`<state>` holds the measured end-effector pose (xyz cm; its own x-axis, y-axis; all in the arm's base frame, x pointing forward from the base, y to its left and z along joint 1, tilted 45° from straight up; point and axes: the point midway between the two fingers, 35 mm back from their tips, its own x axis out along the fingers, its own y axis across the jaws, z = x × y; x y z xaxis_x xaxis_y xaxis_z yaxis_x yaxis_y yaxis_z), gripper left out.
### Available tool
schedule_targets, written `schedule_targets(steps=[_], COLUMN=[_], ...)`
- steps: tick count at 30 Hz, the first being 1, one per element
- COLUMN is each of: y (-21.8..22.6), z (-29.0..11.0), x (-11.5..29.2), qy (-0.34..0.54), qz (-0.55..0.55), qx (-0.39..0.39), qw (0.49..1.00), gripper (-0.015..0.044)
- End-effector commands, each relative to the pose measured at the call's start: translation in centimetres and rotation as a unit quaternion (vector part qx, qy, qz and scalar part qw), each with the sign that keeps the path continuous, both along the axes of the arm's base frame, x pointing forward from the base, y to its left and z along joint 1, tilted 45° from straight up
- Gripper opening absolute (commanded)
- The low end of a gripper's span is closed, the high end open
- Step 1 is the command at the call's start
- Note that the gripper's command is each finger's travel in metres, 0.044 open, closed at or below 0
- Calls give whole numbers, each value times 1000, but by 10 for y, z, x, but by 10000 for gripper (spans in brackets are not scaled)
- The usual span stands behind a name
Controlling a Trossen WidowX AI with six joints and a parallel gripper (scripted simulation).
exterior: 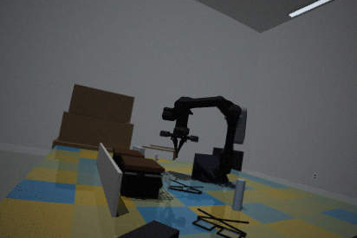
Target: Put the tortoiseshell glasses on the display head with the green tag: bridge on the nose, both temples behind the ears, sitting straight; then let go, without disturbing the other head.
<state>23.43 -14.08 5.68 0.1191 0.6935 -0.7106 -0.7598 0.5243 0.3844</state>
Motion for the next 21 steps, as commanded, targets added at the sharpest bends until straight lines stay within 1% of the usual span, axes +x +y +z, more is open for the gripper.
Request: schedule_targets(steps=[1, 5, 10, 15, 21], y=[2, 2, 4, 8, 13], z=[1, 1, 0, -4, -11], x=[-4, -6, -7, -10, -9], qy=[-34, -81, -108, -177, -185], qz=[40, 88, 111, 152, 161], qx=[-6, -13, -18, -30, -30], qw=[999, 993, 988, 972, 969], gripper=[0, 0, 0, 0, 0])
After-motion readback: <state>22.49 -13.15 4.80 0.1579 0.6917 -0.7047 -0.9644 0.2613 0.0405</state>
